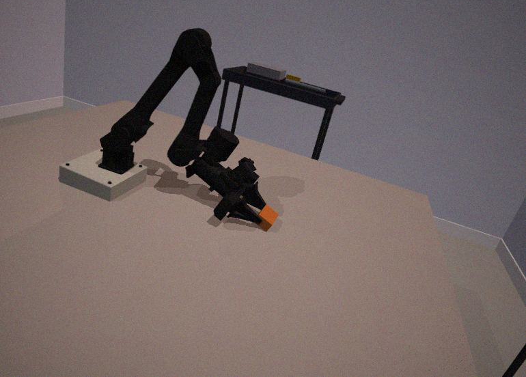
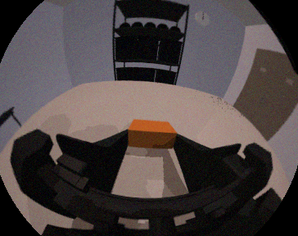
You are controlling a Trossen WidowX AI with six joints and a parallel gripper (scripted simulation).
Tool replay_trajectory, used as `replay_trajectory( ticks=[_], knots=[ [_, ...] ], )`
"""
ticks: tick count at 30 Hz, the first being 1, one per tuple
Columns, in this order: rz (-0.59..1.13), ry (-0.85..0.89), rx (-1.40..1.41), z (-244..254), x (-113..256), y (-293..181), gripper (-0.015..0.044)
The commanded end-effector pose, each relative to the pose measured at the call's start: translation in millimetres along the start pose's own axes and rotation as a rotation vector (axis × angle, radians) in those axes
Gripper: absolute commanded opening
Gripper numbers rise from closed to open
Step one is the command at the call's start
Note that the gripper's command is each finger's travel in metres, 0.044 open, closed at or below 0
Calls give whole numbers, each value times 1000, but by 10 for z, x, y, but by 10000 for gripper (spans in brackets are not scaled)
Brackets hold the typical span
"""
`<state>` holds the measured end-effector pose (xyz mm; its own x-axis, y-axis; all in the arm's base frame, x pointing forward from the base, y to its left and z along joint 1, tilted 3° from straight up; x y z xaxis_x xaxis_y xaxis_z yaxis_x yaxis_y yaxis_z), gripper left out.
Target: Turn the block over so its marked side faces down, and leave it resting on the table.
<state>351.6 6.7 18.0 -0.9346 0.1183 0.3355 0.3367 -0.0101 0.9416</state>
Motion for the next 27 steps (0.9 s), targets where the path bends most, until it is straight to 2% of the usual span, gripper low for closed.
replay_trajectory(
  ticks=[1, 17, 27],
  knots=[
    [-24, -6, 5, -18, 55, -5, 0],
    [-36, -7, 5, -18, 67, 18, 0],
    [-36, -7, 5, -18, 67, 18, 263]
  ],
)
Point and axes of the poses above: the point midway between the two fingers, 35 mm back from their tips, its own x axis back along the fingers, its own z axis across the jaws, y = z × x, the point moved 1 cm from there along x, back along the fingers, and after that the axes turned 1 degree about x, right-handed, at the moved point
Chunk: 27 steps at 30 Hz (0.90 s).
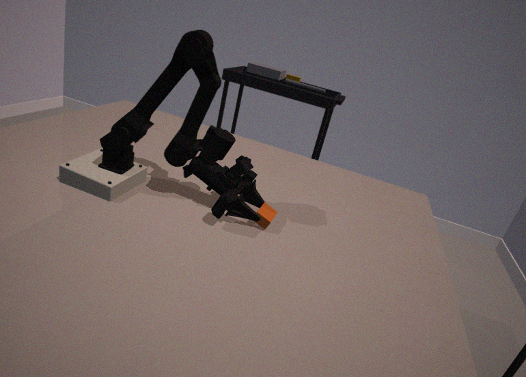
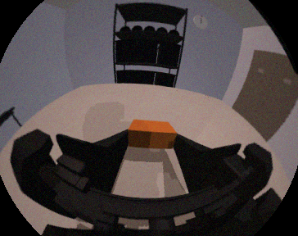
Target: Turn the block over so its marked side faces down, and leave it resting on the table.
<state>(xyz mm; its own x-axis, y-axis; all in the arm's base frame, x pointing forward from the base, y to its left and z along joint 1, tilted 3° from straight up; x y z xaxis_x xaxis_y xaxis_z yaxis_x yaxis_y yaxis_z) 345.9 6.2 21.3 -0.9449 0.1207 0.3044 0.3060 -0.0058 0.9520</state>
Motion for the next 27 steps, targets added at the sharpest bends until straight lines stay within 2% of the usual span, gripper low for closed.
replay_trajectory(
  ticks=[1, 7, 27],
  knots=[
    [-4, -4, 4, -6, 3, 6, 289],
    [-4, -4, 4, -6, 3, 6, 440],
    [-4, -4, 4, -6, 3, 6, 440]
  ],
)
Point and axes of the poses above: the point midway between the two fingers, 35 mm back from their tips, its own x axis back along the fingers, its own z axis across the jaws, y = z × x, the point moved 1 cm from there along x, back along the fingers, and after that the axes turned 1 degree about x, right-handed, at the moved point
